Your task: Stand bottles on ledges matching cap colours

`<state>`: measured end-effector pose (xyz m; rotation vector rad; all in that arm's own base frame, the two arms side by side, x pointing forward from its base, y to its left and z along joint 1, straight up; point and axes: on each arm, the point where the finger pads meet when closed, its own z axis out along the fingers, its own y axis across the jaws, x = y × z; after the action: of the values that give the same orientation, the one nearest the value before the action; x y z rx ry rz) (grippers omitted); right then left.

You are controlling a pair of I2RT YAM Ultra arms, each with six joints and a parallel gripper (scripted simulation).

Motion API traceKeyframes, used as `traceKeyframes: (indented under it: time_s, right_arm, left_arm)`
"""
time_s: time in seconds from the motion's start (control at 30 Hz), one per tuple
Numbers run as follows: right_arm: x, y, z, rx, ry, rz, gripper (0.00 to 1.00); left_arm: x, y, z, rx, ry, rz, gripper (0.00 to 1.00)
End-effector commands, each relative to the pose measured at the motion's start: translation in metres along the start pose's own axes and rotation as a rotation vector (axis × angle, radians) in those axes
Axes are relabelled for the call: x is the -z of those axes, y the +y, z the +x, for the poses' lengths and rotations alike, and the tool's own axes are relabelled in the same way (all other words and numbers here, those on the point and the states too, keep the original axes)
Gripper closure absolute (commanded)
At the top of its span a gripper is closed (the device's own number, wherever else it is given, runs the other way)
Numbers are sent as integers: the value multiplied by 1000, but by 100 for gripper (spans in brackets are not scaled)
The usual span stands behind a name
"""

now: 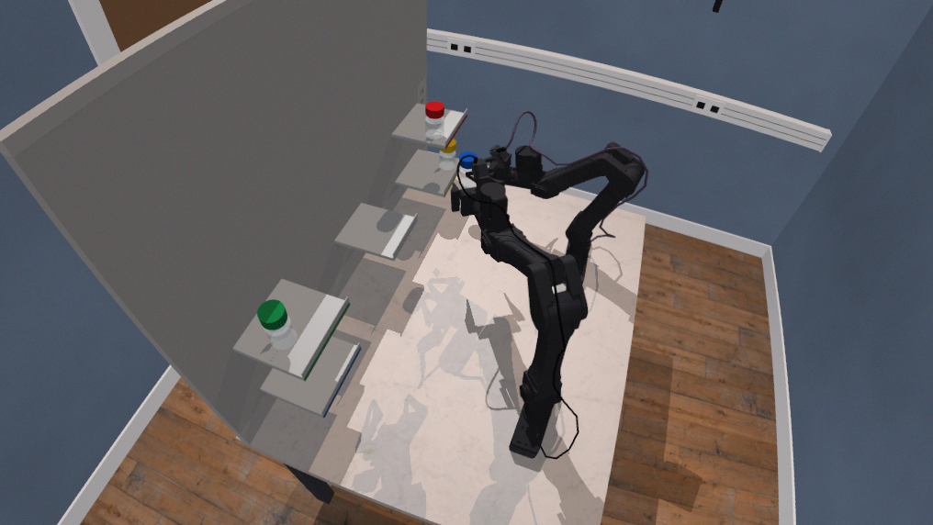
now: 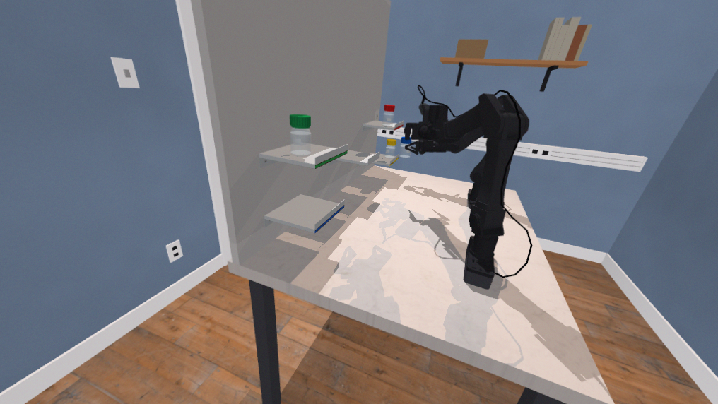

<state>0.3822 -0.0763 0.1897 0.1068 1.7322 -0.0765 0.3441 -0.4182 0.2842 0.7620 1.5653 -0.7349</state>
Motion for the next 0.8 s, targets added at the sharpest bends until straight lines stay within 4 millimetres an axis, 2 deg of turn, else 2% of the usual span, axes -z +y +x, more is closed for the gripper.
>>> traceKeyframes:
  time_s: [0.0, 0.4, 0.7, 0.73, 0.77]
  right_arm:
    - [7, 0, -10, 9, -37, -7, 50]
    - [10, 0, -29, 20, -92, -9, 50]
    - [10, 0, -29, 19, -92, -9, 50]
    - [10, 0, -29, 19, -92, -9, 50]
    - [10, 0, -29, 19, -92, -9, 50]
  left_arm:
    - [2, 2, -17, -4, -33, -6, 0]
    - [2, 2, -17, -4, -33, -6, 0]
    - [2, 2, -17, -4, -33, -6, 0]
    - [2, 3, -12, -7, -14, -7, 0]
    - [5, 6, -19, -7, -17, -13, 0]
